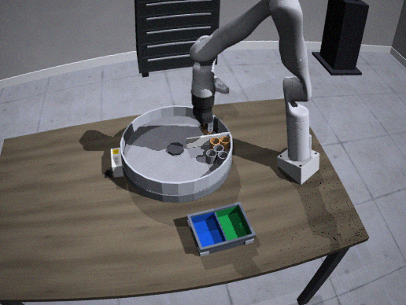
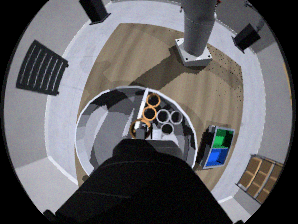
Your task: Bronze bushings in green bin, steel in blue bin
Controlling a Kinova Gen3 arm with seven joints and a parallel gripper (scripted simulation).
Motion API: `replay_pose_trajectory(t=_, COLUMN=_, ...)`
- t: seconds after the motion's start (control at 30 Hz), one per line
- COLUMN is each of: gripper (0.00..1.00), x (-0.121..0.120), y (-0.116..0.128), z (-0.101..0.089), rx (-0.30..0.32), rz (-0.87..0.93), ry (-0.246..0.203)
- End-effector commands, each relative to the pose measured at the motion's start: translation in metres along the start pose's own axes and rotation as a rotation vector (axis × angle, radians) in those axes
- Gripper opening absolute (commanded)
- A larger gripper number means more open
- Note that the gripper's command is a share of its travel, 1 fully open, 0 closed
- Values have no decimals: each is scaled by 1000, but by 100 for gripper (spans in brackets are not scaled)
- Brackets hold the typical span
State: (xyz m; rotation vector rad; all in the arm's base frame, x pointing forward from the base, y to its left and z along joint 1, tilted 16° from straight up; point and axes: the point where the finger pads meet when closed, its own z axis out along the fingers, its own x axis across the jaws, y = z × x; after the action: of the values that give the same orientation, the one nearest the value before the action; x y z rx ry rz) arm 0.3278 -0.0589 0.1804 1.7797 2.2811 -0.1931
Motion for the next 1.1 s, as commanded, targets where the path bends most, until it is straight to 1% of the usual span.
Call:
replay_pose_trajectory(t=0.0, gripper=0, x=6, y=7, z=-12, rx=-21, rz=-21, ry=3)
replay_pose_trajectory(t=0.37, gripper=0, x=6, y=7, z=-12, rx=-21, rz=-21, ry=3)
replay_pose_trajectory(t=0.53, gripper=0, x=56, y=15, z=-12, rx=-20, rz=-20, ry=3)
replay_pose_trajectory(t=0.63, gripper=0, x=56, y=15, z=-12, rx=-20, rz=-20, ry=3)
replay_pose_trajectory(t=0.8, gripper=0, x=107, y=22, z=-13, rx=-20, rz=-20, ry=3)
replay_pose_trajectory(t=0.97, gripper=0, x=107, y=22, z=-13, rx=-20, rz=-20, ry=3)
replay_pose_trajectory(t=1.07, gripper=0, x=137, y=27, z=-13, rx=-20, rz=-20, ry=3)
